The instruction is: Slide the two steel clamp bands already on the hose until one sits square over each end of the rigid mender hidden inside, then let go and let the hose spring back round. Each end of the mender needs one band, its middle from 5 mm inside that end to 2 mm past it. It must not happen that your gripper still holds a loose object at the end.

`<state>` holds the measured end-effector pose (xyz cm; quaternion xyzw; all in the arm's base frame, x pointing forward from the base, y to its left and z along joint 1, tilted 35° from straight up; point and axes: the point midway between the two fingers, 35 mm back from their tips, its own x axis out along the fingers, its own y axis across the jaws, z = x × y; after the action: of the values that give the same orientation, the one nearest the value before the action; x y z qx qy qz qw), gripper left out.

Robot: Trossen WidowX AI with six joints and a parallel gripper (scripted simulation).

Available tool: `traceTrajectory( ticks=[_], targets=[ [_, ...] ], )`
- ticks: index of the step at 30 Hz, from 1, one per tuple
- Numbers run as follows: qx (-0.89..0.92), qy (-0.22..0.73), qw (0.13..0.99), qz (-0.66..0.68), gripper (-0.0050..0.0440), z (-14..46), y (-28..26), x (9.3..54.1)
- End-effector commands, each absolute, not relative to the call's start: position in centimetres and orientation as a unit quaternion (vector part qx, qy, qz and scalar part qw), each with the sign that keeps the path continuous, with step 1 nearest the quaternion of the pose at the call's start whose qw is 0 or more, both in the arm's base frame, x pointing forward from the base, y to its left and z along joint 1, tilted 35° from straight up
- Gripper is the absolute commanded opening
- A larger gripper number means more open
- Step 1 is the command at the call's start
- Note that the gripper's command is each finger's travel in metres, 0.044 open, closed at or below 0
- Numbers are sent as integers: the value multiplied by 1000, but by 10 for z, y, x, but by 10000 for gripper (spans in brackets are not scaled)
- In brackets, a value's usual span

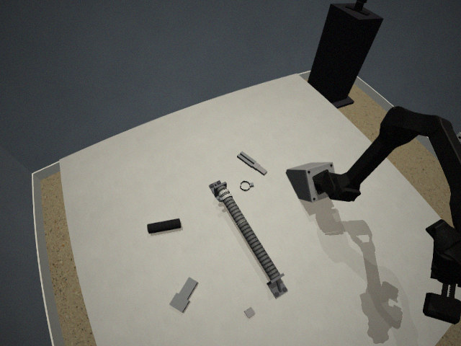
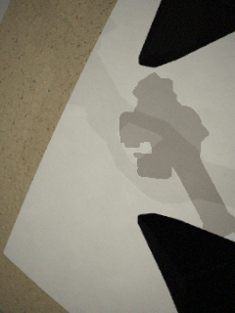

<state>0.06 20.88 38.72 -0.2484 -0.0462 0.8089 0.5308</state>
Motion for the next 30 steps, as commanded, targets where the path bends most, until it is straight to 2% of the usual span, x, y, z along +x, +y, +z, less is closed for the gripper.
traceTrajectory(
  ticks=[1, 17, 19, 28, 30],
  targets=[
    [-248, -46, 531, 809, 400, 387, 209, 1],
    [-248, -46, 531, 809, 400, 387, 209, 1],
    [-246, -33, 539, 805, 440, 385, 211, 6],
    [-167, 195, 664, 702, 440, 337, 230, 105],
    [-138, 237, 682, 678, 440, 316, 226, 139]
  ],
)
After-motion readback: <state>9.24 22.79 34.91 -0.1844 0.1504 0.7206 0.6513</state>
